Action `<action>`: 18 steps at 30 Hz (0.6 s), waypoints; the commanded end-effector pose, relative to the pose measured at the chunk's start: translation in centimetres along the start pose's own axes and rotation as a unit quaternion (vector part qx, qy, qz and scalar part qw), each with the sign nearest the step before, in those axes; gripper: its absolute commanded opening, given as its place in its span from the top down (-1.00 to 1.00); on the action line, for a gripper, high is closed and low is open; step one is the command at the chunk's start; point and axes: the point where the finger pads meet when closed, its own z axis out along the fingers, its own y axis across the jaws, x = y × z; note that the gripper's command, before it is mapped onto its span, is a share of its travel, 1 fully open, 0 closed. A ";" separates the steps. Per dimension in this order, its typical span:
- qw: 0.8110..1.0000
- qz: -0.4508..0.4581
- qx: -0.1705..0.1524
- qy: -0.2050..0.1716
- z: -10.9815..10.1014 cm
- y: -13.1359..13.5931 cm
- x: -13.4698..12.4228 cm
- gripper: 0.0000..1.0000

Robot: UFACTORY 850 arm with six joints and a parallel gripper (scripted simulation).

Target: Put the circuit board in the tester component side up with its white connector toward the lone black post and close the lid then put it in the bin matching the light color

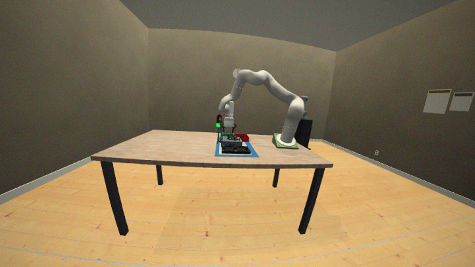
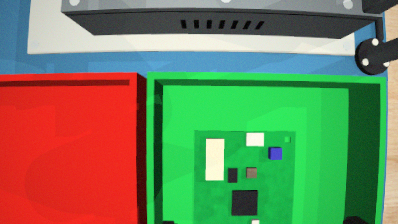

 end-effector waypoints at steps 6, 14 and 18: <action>1.000 0.000 -0.001 0.000 -6.5 0.1 0.0 -1.00; 1.000 0.000 -0.001 0.000 -8.0 0.1 0.0 -1.00; 1.000 0.000 -0.001 0.000 -8.1 0.1 0.0 -1.00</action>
